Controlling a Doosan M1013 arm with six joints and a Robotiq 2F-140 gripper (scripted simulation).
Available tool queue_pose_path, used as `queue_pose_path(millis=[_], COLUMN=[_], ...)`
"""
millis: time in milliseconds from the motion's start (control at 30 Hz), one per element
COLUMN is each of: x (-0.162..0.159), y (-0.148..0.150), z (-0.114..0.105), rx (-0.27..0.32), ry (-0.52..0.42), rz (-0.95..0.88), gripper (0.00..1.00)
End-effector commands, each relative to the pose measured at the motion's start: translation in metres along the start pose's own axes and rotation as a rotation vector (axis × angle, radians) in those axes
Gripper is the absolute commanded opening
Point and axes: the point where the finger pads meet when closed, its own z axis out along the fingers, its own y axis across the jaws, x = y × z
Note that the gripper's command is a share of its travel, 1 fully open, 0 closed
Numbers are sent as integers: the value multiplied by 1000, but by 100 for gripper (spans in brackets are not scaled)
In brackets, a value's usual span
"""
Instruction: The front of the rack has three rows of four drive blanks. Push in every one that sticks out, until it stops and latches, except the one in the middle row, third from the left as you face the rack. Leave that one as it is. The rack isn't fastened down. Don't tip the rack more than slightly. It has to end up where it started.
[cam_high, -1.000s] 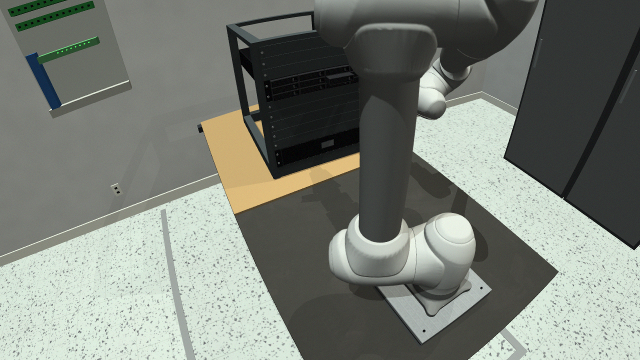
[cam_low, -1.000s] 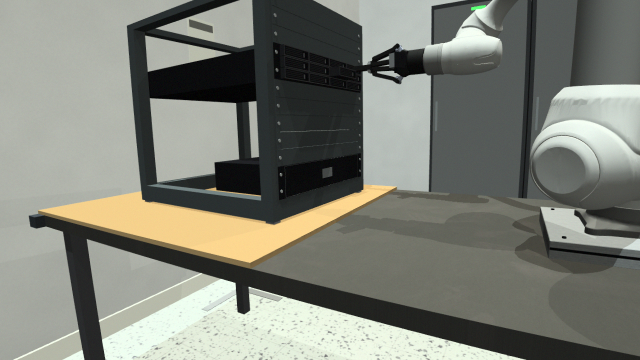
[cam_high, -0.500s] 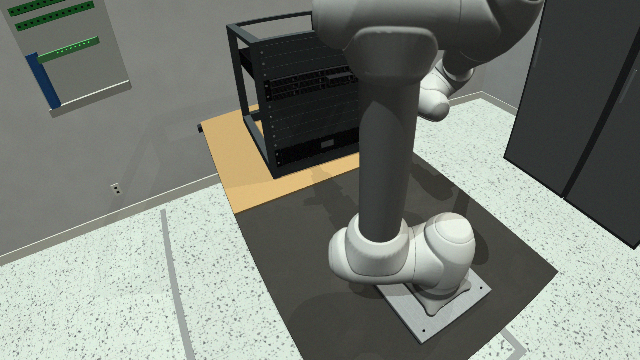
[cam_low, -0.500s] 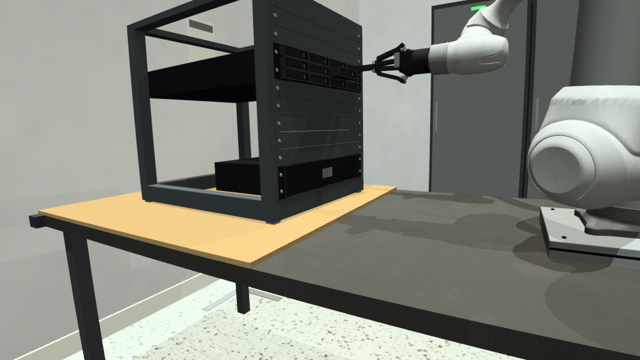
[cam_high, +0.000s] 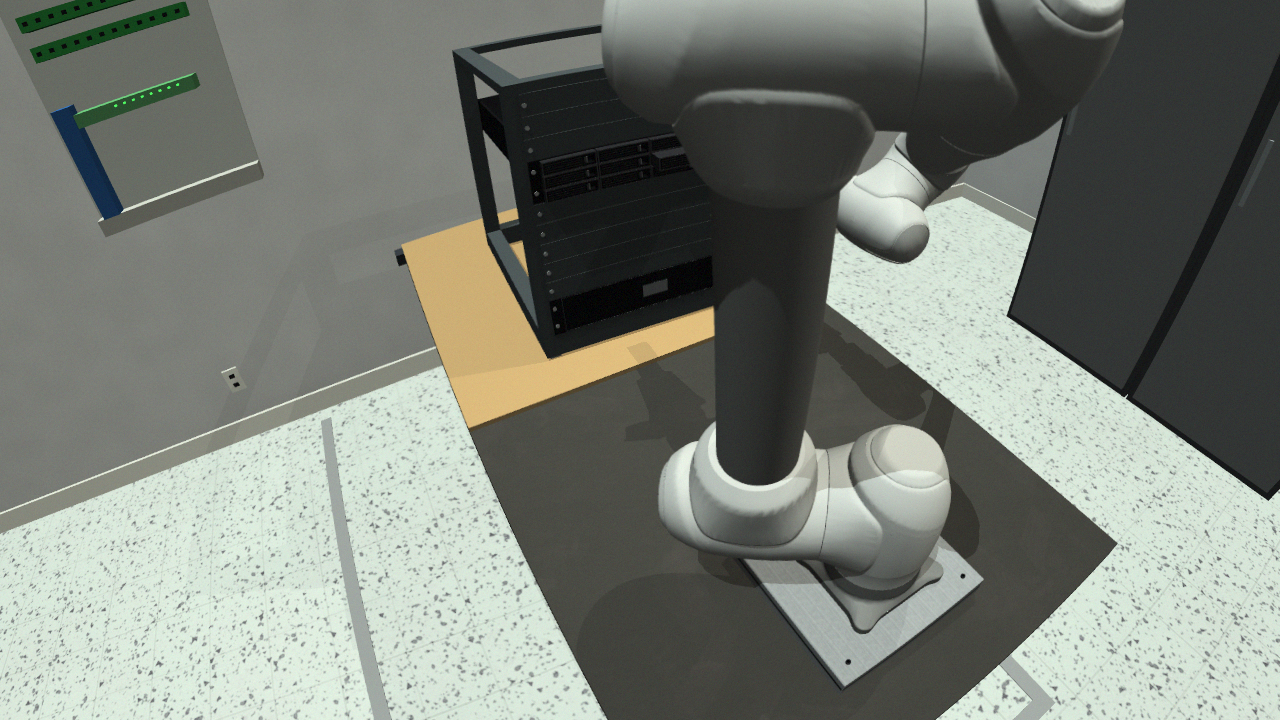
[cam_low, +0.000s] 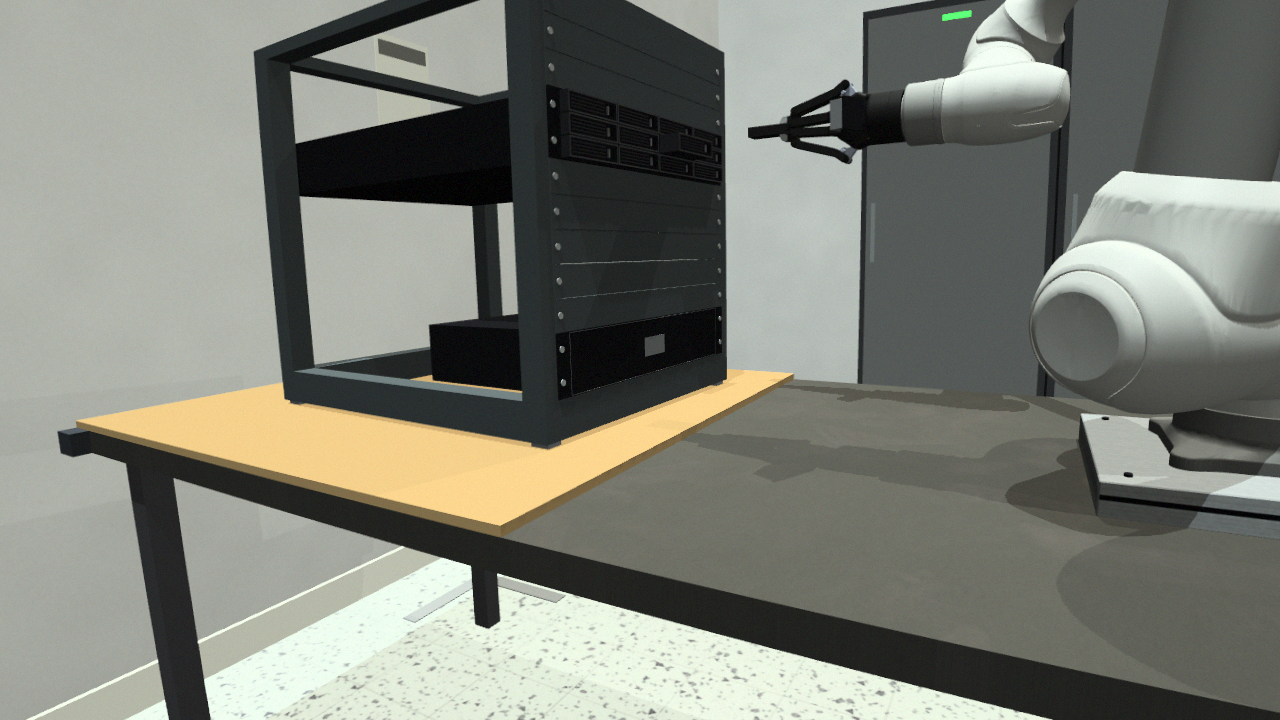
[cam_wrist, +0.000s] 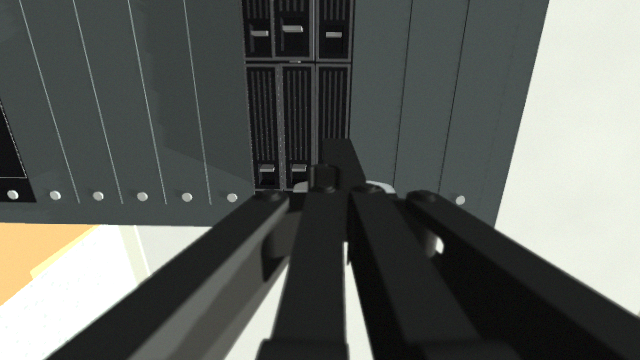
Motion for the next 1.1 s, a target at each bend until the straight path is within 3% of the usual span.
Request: queue_pose_path(millis=[0, 33, 67, 1067], x=[0, 0, 0, 0], y=[1, 1, 1, 1], z=[-2, -2, -2, -2], rx=[-1, -1, -1, -1], ry=[1, 1, 1, 1], rz=[0, 0, 0, 0], gripper=[10, 10, 100, 100])
